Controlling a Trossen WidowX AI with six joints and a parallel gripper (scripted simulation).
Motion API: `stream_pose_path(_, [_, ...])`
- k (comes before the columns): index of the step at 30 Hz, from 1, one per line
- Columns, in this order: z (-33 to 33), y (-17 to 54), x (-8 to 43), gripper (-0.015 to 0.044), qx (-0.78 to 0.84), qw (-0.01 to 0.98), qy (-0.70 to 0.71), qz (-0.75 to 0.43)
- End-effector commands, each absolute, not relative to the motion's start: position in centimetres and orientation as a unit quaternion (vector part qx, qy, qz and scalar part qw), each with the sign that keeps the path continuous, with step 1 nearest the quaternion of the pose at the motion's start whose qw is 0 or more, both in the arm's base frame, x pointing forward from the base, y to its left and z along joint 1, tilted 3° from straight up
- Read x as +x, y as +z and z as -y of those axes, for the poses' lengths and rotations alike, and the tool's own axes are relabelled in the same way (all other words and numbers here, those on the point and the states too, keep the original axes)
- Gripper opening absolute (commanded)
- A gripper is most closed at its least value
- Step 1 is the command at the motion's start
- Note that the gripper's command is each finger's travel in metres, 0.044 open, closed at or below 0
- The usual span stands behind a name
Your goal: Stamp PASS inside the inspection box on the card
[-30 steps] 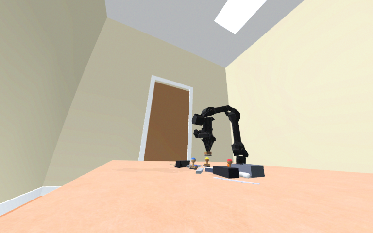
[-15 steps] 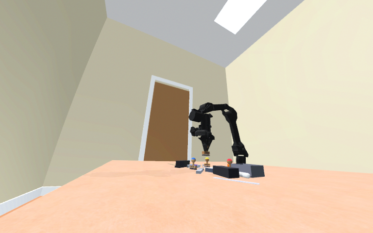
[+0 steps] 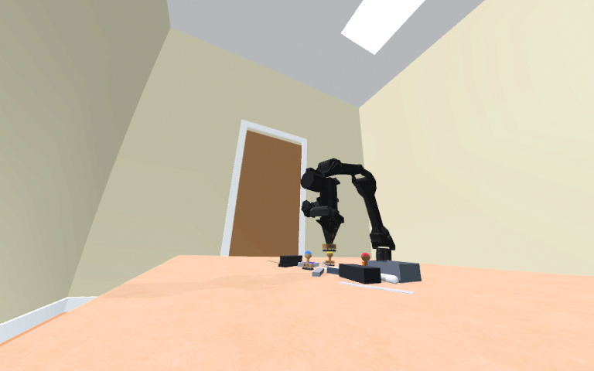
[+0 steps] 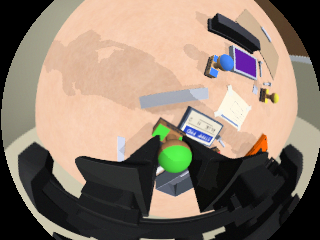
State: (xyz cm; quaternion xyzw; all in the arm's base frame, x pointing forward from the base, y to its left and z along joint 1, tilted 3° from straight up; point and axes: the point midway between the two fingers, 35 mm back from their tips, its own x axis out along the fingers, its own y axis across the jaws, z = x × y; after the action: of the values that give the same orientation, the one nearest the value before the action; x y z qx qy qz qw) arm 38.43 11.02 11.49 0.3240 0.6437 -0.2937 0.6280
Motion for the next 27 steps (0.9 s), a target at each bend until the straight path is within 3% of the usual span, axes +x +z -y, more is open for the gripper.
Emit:
stream_pose_path(1, [-11.2, 11.5, 38.6, 0.0000, 0.329, 0.628, -0.293, -0.642])
stream_pose_path(27, [-11.5, 7.3, 38.8, 0.0000, 0.329, 0.628, -0.293, -0.642])
